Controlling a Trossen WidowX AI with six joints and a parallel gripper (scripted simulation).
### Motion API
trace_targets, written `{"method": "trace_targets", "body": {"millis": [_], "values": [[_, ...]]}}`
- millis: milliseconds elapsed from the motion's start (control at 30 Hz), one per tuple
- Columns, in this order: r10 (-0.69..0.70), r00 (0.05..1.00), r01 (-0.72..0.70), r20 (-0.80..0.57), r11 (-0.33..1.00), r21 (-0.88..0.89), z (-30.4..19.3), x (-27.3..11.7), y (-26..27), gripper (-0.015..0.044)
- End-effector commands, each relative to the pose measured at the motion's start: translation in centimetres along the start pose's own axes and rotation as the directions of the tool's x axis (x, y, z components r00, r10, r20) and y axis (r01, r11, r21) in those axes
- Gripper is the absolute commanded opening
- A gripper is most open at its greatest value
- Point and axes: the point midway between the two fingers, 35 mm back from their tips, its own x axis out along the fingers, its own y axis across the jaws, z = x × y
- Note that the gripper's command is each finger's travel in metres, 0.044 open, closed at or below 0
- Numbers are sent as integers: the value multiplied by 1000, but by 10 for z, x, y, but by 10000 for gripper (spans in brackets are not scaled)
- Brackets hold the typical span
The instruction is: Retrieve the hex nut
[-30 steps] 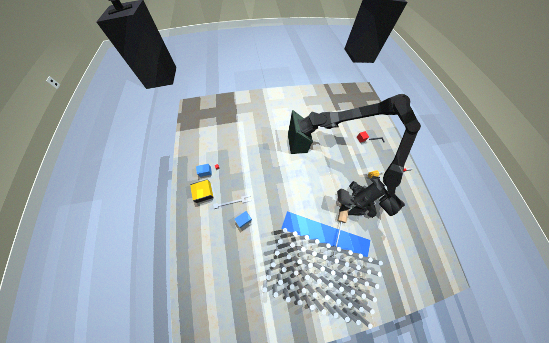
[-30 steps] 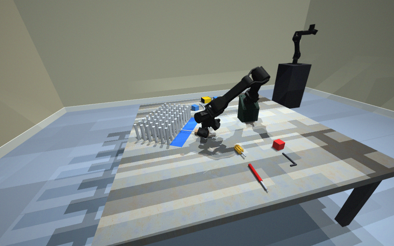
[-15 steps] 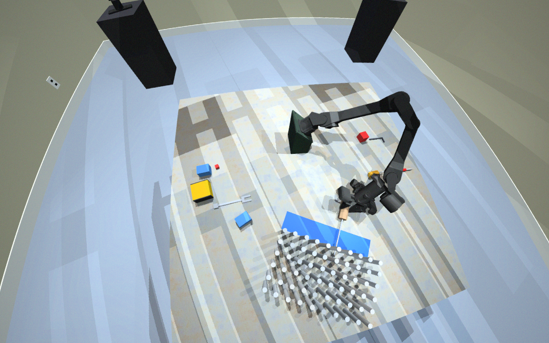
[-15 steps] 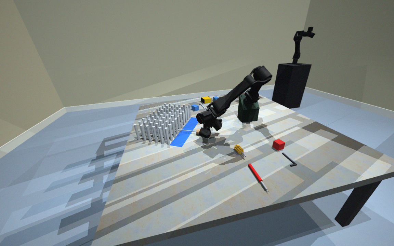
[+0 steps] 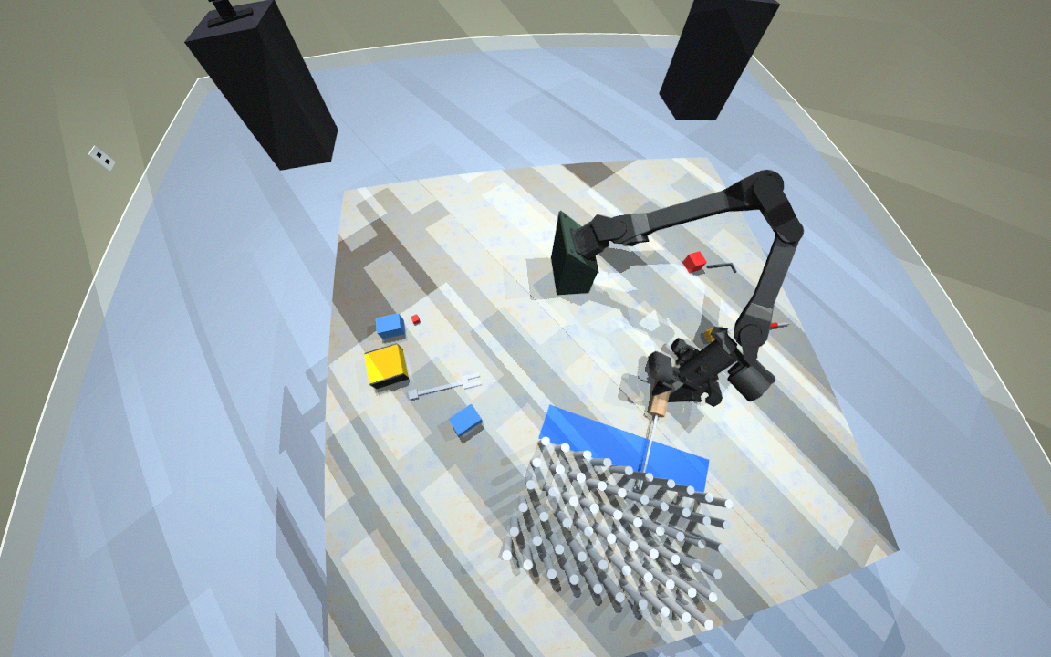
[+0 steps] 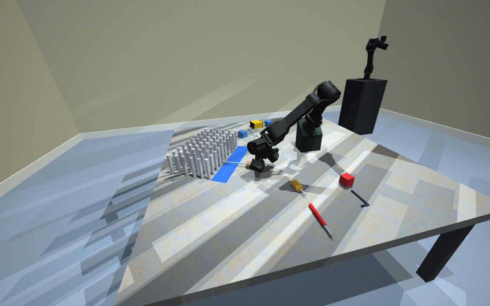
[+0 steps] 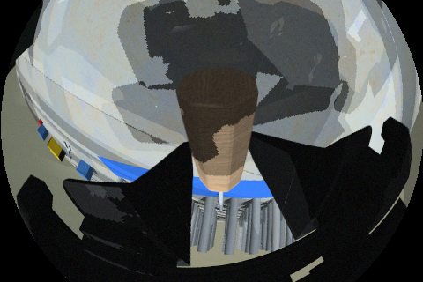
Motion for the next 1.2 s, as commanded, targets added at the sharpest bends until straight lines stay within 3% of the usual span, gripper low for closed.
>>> {"method": "trace_targets", "body": {"millis": [0,1167], "values": [[4,1000,-4,-5,1000,3,3,-2,1,0],[3,1000,-3,-3,1000,4,29,-13,1,0]]}}
